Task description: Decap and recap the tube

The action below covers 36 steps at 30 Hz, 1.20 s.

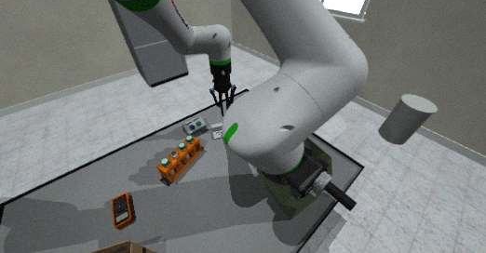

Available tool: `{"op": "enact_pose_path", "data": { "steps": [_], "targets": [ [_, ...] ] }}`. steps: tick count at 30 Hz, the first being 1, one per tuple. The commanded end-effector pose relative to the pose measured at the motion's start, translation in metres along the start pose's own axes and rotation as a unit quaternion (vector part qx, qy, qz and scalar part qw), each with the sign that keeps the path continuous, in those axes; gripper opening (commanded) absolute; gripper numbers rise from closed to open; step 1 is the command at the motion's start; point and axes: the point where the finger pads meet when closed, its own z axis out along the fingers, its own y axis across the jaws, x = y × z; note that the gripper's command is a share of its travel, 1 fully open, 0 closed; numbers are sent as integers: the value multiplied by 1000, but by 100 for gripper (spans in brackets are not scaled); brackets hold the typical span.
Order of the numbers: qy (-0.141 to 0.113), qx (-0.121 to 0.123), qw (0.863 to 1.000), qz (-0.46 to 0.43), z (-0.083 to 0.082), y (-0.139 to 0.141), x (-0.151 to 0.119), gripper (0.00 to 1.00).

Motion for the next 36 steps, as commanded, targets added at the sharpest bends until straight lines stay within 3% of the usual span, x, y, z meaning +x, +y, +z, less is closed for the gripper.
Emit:
{"op": "enact_pose_path", "data": {
  "steps": [1,6,8,15,21,23,24,36],
  "targets": [
    [1,0,990,139,7,-28,7,10],
    [1,0,984,180,9,-36,9,10],
    [1,1,964,265,14,-52,13,10],
    [1,2,915,403,22,-80,19,10],
    [1,2,856,516,29,-106,25,10],
    [1,2,856,516,29,-106,25,10],
    [1,0,847,532,31,-114,27,10],
    [1,0,847,532,53,-191,45,10]
  ]
}}
